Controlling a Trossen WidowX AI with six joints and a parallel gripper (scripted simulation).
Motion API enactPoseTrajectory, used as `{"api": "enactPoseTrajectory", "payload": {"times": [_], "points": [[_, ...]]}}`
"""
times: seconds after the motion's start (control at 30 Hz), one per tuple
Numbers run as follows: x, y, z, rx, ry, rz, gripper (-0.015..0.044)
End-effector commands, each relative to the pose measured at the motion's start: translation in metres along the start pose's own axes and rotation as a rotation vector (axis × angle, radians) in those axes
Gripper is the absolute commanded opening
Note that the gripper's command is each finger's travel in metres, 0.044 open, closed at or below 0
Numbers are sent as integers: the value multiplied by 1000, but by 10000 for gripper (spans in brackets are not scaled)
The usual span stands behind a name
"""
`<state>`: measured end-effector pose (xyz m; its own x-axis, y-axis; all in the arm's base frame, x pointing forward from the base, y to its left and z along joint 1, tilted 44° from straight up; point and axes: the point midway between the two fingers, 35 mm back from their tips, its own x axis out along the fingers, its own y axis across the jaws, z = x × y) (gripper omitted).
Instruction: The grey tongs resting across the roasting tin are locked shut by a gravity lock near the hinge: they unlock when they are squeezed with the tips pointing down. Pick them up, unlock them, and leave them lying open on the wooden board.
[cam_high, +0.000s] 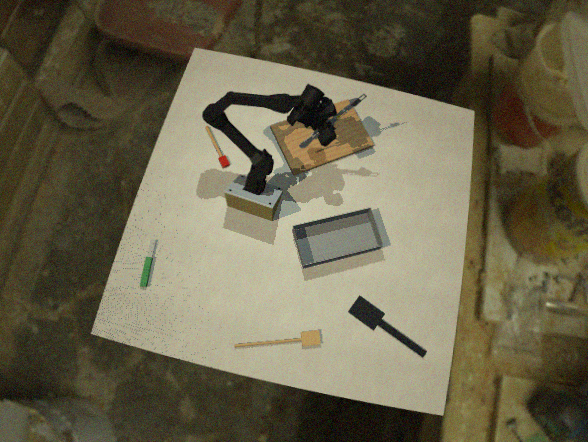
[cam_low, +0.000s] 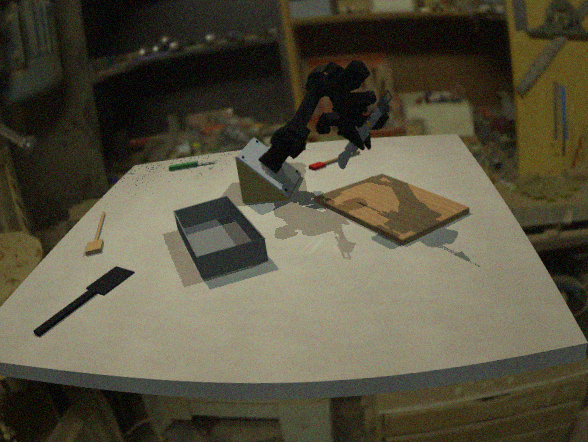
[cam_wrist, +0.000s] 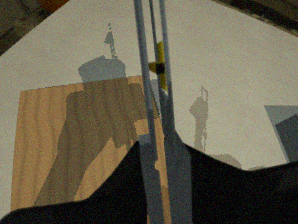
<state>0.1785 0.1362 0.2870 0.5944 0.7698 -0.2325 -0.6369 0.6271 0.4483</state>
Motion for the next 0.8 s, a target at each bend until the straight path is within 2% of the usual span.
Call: {"api": "enactPoseTrajectory", "payload": {"times": [0.0,0.57,0.77], "points": [[-4,2,1,4,-73,8,-150],[-24,10,-1,61,-393,129,-150],[-26,11,-2,66,-419,145,-150]]}}
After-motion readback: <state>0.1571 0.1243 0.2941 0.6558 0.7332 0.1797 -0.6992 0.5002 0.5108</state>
